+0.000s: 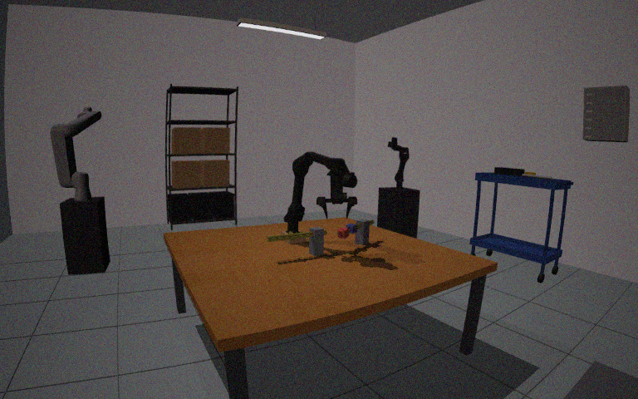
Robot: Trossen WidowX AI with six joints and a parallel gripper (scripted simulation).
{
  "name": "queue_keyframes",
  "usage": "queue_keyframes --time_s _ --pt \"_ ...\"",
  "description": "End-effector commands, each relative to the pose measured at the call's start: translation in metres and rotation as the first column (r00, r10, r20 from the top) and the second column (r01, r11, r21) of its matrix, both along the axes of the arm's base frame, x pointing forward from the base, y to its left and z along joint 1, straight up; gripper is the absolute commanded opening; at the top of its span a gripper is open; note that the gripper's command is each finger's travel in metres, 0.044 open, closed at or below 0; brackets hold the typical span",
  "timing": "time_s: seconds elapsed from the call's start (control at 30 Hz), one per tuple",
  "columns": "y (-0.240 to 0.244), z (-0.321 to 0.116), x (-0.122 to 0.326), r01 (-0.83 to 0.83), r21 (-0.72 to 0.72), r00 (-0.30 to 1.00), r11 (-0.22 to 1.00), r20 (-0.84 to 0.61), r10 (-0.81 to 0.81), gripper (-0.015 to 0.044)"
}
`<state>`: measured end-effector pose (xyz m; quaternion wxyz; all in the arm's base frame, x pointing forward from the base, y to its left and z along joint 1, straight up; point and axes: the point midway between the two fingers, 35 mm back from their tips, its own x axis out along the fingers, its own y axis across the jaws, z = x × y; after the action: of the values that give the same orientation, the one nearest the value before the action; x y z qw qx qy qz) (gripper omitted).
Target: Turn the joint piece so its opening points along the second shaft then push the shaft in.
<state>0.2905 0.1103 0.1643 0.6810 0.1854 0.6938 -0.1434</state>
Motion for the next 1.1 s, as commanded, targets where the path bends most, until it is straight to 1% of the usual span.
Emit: queue_keyframes --time_s 0.0,0.23,0.5,0.73,1.07 --pt "-0.001 -0.004 0.0 0.121 0.01 0.992 0.993 -0.019 -0.121 0.044" --pt "-0.002 -0.008 0.0 0.336 0.02 0.941 0.942 -0.05 -0.334 0.044" --pt "-0.003 -0.012 0.001 0.555 0.019 0.829 0.831 -0.089 -0.552 0.044" --pt "-0.003 -0.015 0.001 0.572 0.018 0.817 0.82 -0.092 -0.569 0.044" --pt "-0.002 -0.061 0.005 0.568 0.016 0.82 0.823 -0.092 -0.564 0.044"
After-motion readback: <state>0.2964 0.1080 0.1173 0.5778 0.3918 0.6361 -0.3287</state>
